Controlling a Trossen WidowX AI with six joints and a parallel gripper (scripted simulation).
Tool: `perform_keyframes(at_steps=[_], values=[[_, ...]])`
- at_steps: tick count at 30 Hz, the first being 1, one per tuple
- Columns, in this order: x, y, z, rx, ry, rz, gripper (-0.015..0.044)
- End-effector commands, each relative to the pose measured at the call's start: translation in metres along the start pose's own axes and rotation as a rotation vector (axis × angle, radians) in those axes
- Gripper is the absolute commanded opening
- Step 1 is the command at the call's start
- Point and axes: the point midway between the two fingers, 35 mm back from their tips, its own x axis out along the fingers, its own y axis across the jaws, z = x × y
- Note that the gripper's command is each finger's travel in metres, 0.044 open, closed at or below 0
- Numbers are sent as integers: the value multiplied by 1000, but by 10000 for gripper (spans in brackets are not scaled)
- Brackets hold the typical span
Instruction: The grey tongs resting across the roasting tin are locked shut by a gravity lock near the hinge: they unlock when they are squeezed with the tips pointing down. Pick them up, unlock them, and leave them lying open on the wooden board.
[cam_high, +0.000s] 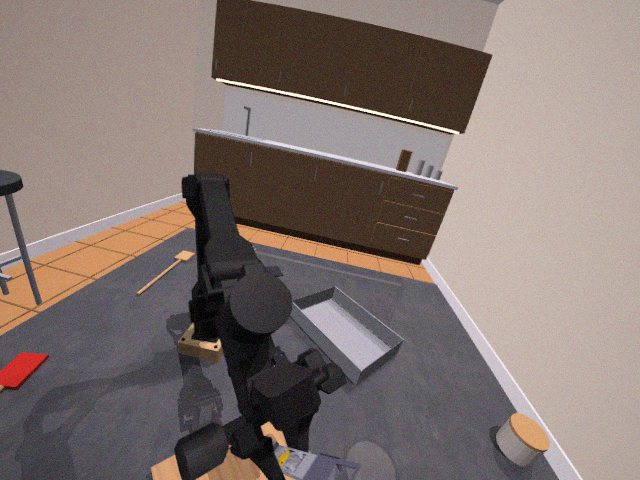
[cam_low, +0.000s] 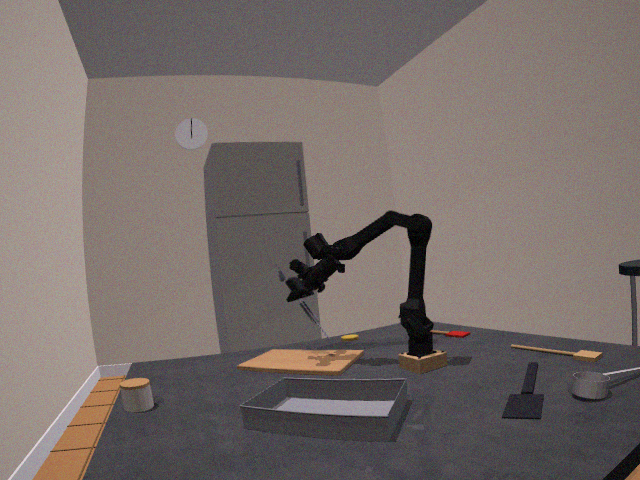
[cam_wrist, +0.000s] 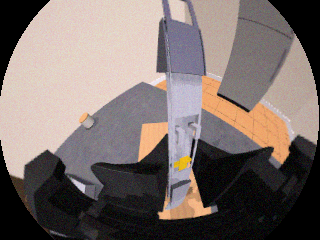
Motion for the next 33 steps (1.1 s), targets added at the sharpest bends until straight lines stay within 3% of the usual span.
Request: perform_keyframes(at_steps=[1,12,33], values=[[-10,1,3,-10,-84,2,-150],[-31,3,-1,-27,-244,2,-150],[-31,3,-1,-28,-247,2,-150]])
